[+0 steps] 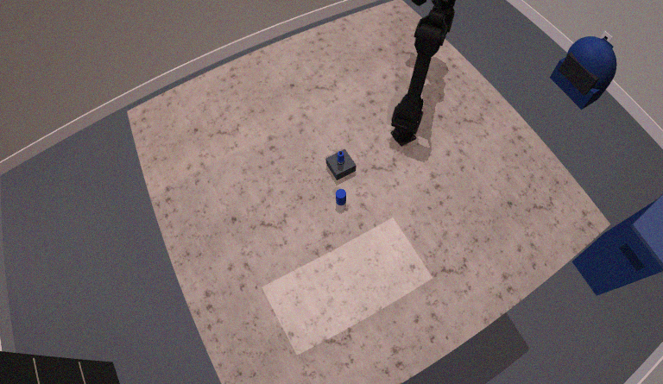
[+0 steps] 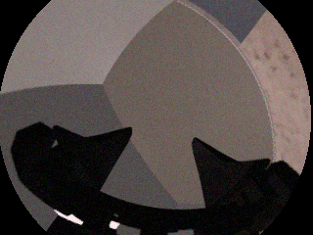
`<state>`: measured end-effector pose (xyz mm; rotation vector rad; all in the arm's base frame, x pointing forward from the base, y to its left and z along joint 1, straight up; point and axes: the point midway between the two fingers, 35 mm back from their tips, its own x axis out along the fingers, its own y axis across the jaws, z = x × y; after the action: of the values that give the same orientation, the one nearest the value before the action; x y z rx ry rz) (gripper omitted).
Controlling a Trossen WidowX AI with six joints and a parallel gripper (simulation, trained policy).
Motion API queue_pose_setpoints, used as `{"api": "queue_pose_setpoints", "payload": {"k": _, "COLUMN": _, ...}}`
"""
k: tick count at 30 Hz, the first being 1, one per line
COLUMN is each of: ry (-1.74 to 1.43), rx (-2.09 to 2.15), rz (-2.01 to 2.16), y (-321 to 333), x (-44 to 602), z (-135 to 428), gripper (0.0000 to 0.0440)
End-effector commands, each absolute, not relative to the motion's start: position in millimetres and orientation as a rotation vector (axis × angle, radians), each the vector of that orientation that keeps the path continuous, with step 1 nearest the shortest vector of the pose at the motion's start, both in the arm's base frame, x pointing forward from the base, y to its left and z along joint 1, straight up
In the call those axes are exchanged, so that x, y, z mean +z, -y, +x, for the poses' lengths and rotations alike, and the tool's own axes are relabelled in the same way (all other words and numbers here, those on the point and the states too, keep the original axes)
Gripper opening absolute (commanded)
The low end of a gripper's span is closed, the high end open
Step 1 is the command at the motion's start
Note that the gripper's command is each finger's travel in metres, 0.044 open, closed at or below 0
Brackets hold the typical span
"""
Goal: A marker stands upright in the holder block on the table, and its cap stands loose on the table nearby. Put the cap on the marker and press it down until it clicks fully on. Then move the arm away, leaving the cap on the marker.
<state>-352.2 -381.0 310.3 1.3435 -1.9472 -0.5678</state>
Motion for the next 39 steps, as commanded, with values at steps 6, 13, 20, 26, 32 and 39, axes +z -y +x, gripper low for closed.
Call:
{"api": "queue_pose_setpoints", "payload": {"k": 6, "ry": 1.938, "rx": -0.586, "rz": 1.403, "y": 398, "x": 303, "z": -338, "gripper": 0.0247}}
{"api": "queue_pose_setpoints", "payload": {"k": 13, "ry": 1.921, "rx": -0.609, "rz": 1.480, "y": 420, "x": 295, "z": -315, "gripper": 0.0213}}
{"api": "queue_pose_setpoints", "payload": {"k": 20, "ry": 1.907, "rx": -0.638, "rz": 1.547, "y": 437, "x": 289, "z": -294, "gripper": 0.0229}}
{"api": "queue_pose_setpoints", "payload": {"k": 26, "ry": 1.893, "rx": -0.663, "rz": 1.603, "y": 450, "x": 283, "z": -275, "gripper": 0.0242}}
{"api": "queue_pose_setpoints", "payload": {"k": 32, "ry": 1.876, "rx": -0.689, "rz": 1.659, "y": 462, "x": 277, "z": -255, "gripper": 0.0254}}
{"api": "queue_pose_setpoints", "payload": {"k": 39, "ry": 1.852, "rx": -0.719, "rz": 1.725, "y": 474, "x": 270, "z": -231, "gripper": 0.0266}}
